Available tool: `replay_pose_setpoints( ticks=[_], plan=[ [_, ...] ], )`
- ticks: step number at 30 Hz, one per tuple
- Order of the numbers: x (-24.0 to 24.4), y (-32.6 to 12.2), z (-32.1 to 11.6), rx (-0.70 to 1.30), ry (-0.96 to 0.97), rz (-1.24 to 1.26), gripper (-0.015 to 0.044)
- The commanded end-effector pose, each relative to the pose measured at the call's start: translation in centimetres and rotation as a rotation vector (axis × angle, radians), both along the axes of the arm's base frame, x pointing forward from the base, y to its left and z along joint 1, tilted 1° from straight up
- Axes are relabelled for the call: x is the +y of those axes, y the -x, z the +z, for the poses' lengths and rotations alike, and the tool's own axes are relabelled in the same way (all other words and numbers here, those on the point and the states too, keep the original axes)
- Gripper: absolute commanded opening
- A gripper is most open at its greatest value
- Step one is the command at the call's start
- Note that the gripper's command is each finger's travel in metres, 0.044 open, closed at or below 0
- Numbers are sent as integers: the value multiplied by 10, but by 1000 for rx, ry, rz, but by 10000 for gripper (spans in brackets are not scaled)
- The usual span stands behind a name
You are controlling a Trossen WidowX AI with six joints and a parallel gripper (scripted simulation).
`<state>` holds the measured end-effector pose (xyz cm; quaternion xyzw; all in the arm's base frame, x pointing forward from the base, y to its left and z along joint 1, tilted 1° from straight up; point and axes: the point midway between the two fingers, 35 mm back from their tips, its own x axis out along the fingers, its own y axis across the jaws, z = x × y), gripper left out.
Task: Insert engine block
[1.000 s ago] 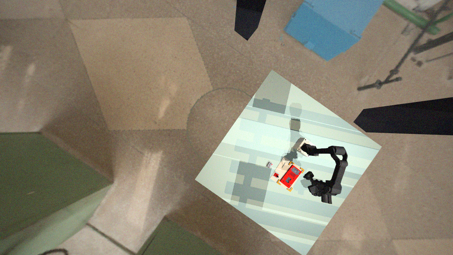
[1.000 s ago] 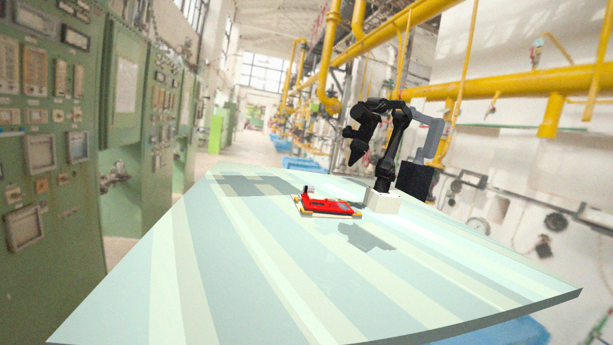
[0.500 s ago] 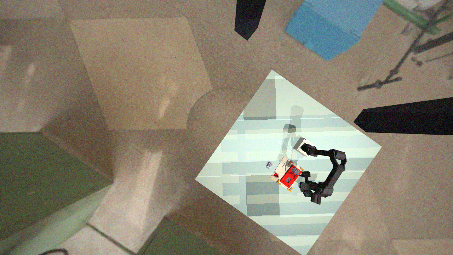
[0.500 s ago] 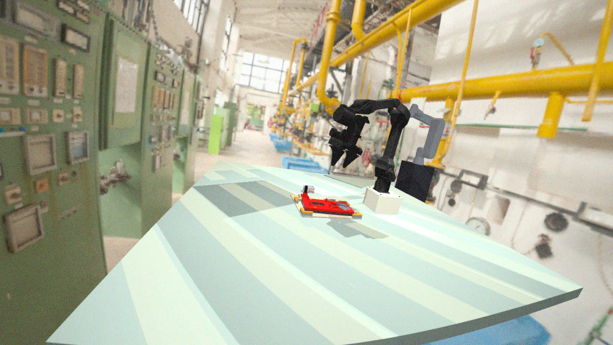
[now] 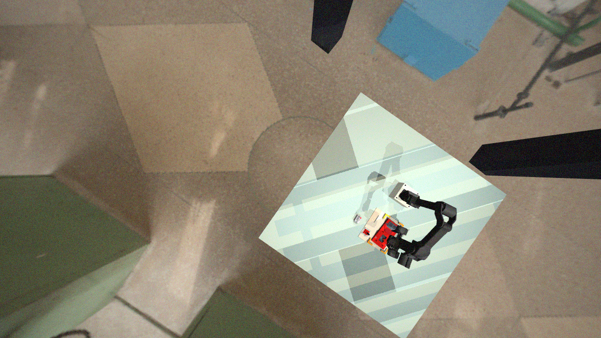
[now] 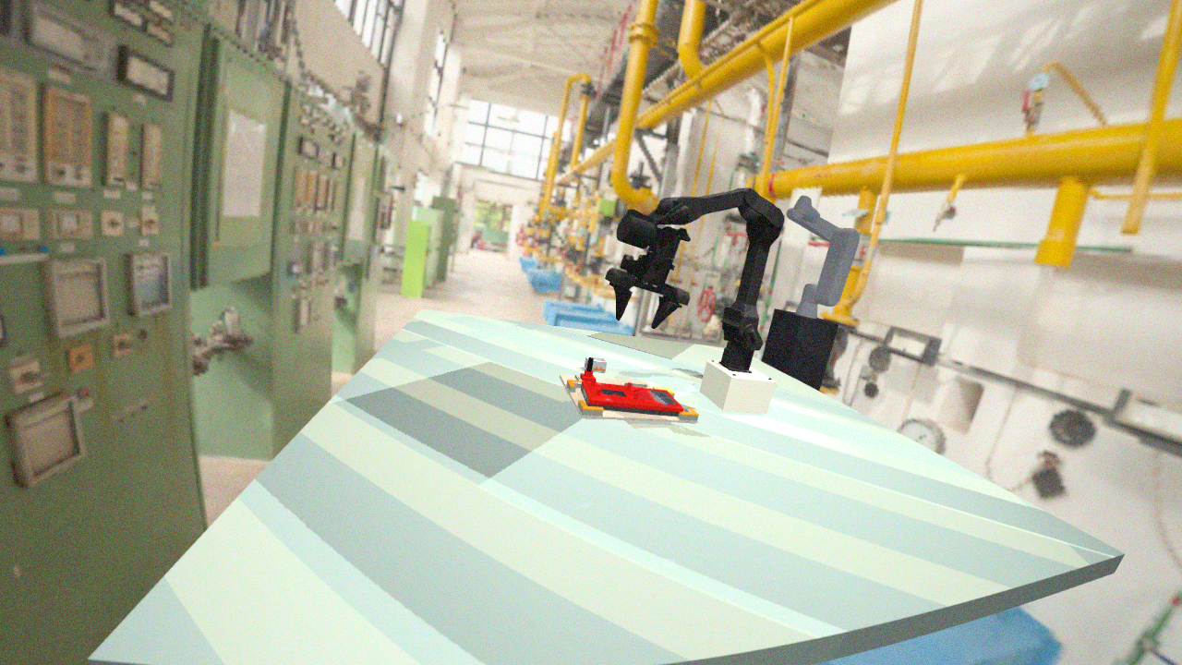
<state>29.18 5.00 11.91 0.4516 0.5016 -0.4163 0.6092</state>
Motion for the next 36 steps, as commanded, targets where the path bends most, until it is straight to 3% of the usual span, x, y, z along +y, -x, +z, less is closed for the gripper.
replay_pose_setpoints(
  ticks=[1, 36],
  plan=[
    [-13, -8, -5, 4, -26, -154, 440],
    [-139, -39, -54, 42, -155, -1355, 440]
  ],
)
